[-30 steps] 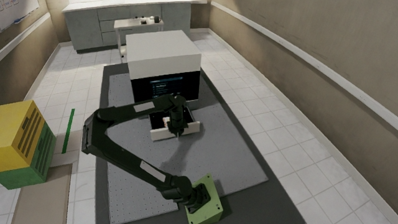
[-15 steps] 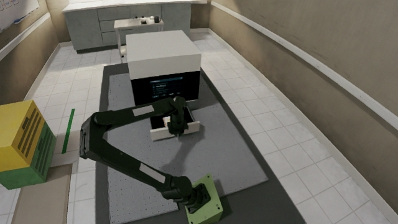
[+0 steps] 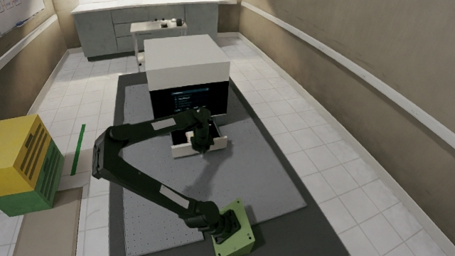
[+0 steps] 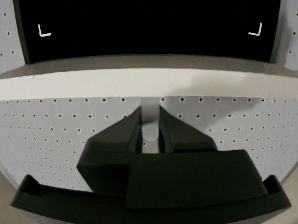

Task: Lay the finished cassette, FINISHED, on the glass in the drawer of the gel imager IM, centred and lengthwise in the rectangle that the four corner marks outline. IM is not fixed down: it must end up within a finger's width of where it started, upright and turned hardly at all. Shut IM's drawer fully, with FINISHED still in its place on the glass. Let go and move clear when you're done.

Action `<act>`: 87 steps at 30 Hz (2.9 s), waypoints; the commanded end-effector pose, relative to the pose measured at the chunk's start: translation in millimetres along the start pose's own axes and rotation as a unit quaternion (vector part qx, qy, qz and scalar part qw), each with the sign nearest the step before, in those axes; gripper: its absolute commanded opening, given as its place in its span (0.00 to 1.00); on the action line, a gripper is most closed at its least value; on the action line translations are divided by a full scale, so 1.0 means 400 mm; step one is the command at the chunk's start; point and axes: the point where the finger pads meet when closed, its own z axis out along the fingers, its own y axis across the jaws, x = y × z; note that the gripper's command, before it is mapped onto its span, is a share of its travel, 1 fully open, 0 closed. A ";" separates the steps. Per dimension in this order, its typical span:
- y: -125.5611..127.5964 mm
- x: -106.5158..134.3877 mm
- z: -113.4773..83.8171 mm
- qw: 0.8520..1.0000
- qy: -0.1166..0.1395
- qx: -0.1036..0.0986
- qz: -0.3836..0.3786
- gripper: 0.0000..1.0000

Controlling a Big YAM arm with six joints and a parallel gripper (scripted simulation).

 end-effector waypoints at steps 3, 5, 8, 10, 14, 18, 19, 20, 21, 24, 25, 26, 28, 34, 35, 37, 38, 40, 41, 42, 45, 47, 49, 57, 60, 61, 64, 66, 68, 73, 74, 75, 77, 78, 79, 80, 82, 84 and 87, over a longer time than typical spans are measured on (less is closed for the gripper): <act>0.008 -0.090 0.006 1.000 -0.017 0.001 -0.017 0.08; 0.009 -0.097 0.007 1.000 -0.017 0.001 -0.017 0.08; 0.009 -0.106 0.008 1.000 -0.017 0.001 -0.017 0.08; 0.009 -0.113 0.009 1.000 -0.017 0.001 -0.017 0.08; 0.009 -0.119 0.010 1.000 -0.017 0.001 -0.017 0.08; 0.009 -0.119 0.010 1.000 -0.017 0.001 -0.017 0.08; 0.009 -0.119 0.010 1.000 -0.017 0.001 -0.017 0.08; 0.009 -0.119 0.010 1.000 -0.017 0.001 -0.017 0.08; 0.009 -0.119 0.010 1.000 -0.017 0.001 -0.017 0.08; 0.009 -0.119 0.010 1.000 -0.017 0.001 -0.017 0.08; 0.009 -0.119 0.010 1.000 -0.017 0.001 -0.017 0.08; 0.009 -0.119 0.010 1.000 -0.017 0.001 -0.017 0.08; 0.009 -0.119 0.010 1.000 -0.017 0.001 -0.017 0.08; 0.009 -0.119 0.010 1.000 -0.017 0.001 -0.017 0.08; 0.009 -0.119 0.010 1.000 -0.017 0.001 -0.017 0.08; 0.009 -0.119 0.010 1.000 -0.017 0.001 -0.017 0.08; 0.009 -0.119 0.010 1.000 -0.017 0.001 -0.017 0.08; 0.009 -0.119 0.010 1.000 -0.017 0.001 -0.017 0.08; 0.009 -0.119 0.010 1.000 -0.017 0.001 -0.017 0.08; 0.009 -0.119 0.010 1.000 -0.017 0.001 -0.017 0.08; 0.009 -0.119 0.010 1.000 -0.017 0.001 -0.017 0.08; 0.009 -0.119 0.010 1.000 -0.017 0.001 -0.017 0.08; 0.009 -0.119 0.010 1.000 -0.017 0.001 -0.017 0.08; 0.020 -0.091 0.010 0.997 -0.079 -0.002 -0.012 0.08; 0.004 -0.089 0.034 0.998 -0.068 -0.005 -0.002 0.08; 0.008 -0.120 0.023 0.997 -0.076 -0.003 -0.010 0.08; 0.012 -0.157 0.011 0.996 -0.083 -0.001 -0.018 0.08; 0.012 -0.160 0.012 0.996 -0.083 0.000 -0.018 0.08; 0.012 -0.163 0.012 0.996 -0.083 0.000 -0.018 0.08; 0.012 -0.180 0.014 0.996 -0.083 0.000 -0.018 0.08; 0.012 -0.183 0.015 0.996 -0.083 0.000 -0.018 0.08; 0.012 -0.186 0.015 0.996 -0.083 0.000 -0.018 0.08; 0.013 -0.193 0.016 0.996 -0.083 0.000 -0.018 0.08; 0.013 -0.196 0.017 0.996 -0.083 0.000 -0.018 0.08; 0.013 -0.199 0.017 0.996 -0.083 0.000 -0.018 0.08; 0.013 -0.203 0.017 0.996 -0.083 0.000 -0.018 0.08; 0.013 -0.209 0.018 0.996 -0.083 0.000 -0.018 0.08; 0.013 -0.209 0.018 0.996 -0.083 0.000 -0.018 0.08; 0.013 -0.219 0.020 0.996 -0.083 0.000 -0.018 0.08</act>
